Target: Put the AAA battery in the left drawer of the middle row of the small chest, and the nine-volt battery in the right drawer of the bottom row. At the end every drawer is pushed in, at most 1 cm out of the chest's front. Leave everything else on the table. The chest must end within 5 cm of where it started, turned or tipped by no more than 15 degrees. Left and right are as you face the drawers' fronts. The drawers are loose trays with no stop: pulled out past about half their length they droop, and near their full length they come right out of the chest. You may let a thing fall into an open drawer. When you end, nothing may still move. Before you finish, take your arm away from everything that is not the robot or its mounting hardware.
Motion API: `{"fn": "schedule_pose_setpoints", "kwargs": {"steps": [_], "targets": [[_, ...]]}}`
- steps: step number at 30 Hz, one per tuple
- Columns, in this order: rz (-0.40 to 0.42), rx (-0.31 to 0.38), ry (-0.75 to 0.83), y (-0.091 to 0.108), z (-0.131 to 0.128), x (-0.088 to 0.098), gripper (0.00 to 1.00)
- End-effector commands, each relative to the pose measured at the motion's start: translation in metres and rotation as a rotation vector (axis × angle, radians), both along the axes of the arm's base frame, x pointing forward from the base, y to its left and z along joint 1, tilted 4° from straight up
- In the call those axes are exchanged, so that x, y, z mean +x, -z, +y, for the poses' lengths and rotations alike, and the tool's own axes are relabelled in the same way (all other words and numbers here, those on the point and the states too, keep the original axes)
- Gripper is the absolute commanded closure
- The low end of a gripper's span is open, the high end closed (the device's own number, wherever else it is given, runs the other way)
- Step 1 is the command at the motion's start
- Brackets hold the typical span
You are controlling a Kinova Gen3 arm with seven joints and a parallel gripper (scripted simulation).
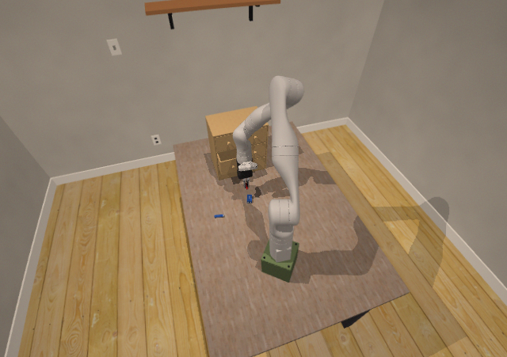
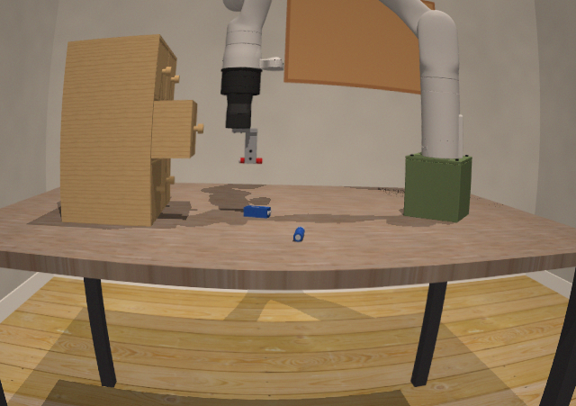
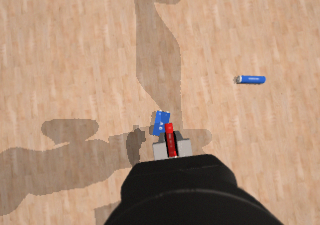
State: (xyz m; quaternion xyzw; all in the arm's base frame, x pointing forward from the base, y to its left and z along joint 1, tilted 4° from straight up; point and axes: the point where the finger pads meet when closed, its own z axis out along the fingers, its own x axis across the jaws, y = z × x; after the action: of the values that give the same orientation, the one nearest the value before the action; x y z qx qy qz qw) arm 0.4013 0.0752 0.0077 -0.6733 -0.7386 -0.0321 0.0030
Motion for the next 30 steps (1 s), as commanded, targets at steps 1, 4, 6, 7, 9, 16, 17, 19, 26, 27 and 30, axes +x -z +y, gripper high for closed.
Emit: {"fn": "schedule_pose_setpoints", "kwargs": {"steps": [1, 4, 6, 7, 9, 16, 17, 19, 26, 27, 30], "targets": [[-0.001, 0.002, -0.046, 0.0, 0.014, 0.001, 0.76], [-0.001, 0.002, -0.047, 0.0, 0.014, 0.001, 0.76], [-0.001, 0.002, -0.047, 0.0, 0.014, 0.001, 0.76], [-0.001, 0.002, -0.047, -0.001, 0.014, 0.001, 0.76], [-0.001, 0.002, -0.047, -0.003, 0.014, 0.001, 0.76], [-0.001, 0.002, -0.047, -0.013, 0.013, 0.0, 0.76], [-0.001, 0.002, -0.047, -0.016, 0.013, 0.0, 0.76], [-0.001, 0.002, -0.047, -0.023, 0.013, 0.0, 0.76], [-0.001, 0.002, -0.047, -0.054, 0.011, -0.001, 0.76], [-0.001, 0.002, -0.047, -0.059, 0.011, -0.002, 0.76], [-0.001, 0.002, -0.047, -0.069, 0.01, -0.002, 0.76]]}}
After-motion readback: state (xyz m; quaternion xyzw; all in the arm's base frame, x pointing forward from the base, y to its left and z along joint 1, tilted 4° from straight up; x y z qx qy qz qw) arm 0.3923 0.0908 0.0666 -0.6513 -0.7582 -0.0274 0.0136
